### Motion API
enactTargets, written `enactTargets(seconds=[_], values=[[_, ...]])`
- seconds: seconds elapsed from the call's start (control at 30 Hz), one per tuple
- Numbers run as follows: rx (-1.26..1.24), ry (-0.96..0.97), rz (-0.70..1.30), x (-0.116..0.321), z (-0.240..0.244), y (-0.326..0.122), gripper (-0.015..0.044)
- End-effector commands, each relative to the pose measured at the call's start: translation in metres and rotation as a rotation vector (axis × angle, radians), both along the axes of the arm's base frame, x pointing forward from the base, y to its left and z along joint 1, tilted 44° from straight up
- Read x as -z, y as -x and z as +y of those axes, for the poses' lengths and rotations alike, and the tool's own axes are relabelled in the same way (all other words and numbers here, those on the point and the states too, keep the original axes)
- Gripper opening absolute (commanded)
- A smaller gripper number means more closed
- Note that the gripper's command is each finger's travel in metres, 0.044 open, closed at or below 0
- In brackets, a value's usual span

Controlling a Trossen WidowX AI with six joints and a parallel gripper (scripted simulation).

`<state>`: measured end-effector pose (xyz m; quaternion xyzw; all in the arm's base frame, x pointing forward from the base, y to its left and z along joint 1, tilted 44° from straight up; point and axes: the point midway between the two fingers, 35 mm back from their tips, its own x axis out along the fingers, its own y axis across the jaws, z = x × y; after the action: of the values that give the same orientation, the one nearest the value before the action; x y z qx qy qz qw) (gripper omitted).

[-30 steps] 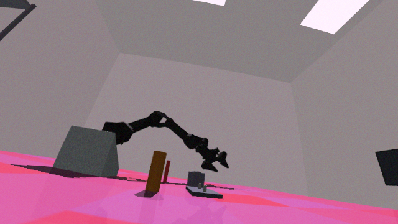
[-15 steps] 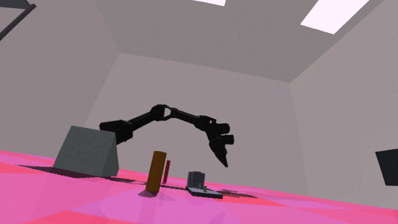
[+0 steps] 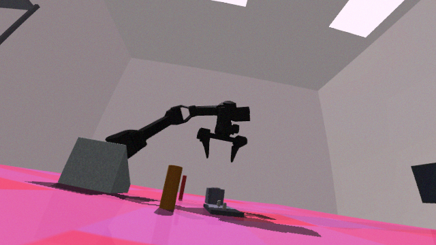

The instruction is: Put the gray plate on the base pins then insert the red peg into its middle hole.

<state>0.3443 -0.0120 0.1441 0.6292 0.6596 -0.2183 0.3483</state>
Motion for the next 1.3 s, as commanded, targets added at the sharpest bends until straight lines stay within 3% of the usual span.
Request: enactTargets(seconds=[0.0, 0.23, 1.27], values=[[0.006, -0.019, 0.025, -0.002, 0.004, 0.002, 0.044], [0.004, -0.02, 0.023, 0.043, 0.048, 0.0, 0.044], [0.006, -0.021, 0.024, 0.079, 0.082, 0.0, 0.044]])
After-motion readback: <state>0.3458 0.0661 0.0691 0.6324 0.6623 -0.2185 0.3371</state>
